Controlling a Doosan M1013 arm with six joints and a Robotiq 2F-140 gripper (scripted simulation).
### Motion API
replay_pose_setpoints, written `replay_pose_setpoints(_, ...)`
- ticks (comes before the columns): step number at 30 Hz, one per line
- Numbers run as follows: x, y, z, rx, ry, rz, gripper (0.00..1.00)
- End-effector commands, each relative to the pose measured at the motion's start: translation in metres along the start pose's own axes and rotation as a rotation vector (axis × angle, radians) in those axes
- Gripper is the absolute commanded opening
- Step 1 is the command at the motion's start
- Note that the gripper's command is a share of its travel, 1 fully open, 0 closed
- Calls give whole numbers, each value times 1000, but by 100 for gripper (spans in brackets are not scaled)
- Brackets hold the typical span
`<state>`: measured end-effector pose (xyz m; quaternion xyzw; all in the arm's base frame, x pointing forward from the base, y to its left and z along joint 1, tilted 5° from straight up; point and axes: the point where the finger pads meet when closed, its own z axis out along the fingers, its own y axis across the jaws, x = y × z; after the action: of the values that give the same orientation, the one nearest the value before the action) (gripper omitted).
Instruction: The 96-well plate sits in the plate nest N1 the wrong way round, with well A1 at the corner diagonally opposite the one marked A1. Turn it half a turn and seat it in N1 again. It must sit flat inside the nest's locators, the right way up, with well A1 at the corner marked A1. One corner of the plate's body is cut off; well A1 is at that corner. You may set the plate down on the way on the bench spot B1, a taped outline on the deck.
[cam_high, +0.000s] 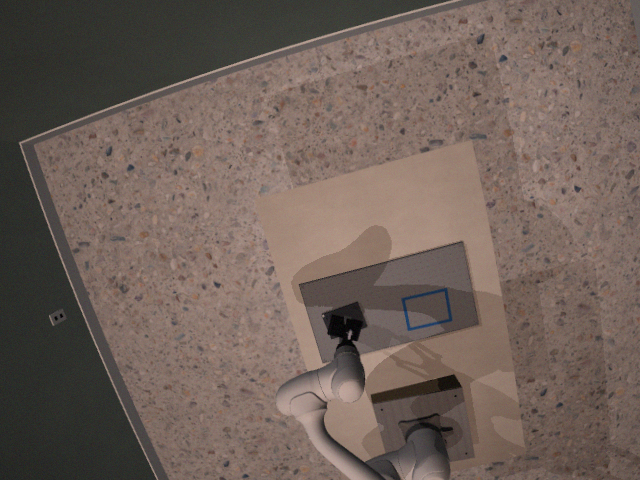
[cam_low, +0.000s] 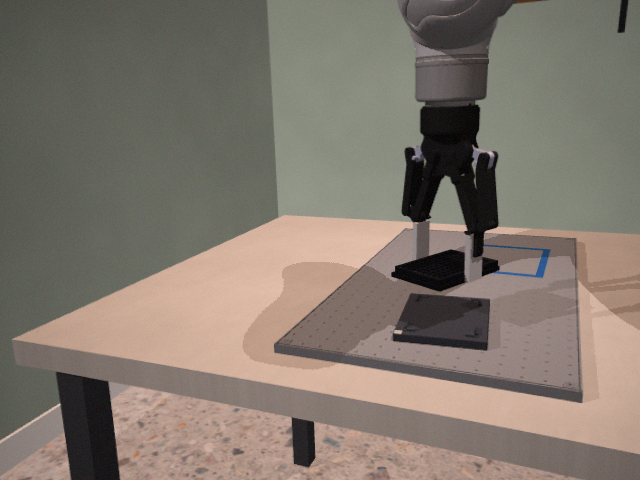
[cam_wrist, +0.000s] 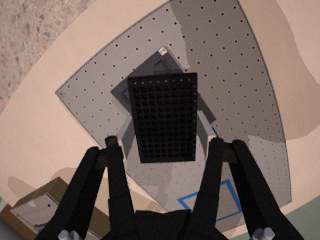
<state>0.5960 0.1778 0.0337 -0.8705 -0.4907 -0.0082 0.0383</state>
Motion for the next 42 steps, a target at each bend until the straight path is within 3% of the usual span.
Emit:
replay_pose_setpoints(1, 0, 0, 0, 5, 7, -148, 0)
replay_pose_setpoints(17, 0, 0, 0, 4, 8, -599, 0)
replay_pose_setpoints(42, 0, 0, 0, 4, 8, -599, 0)
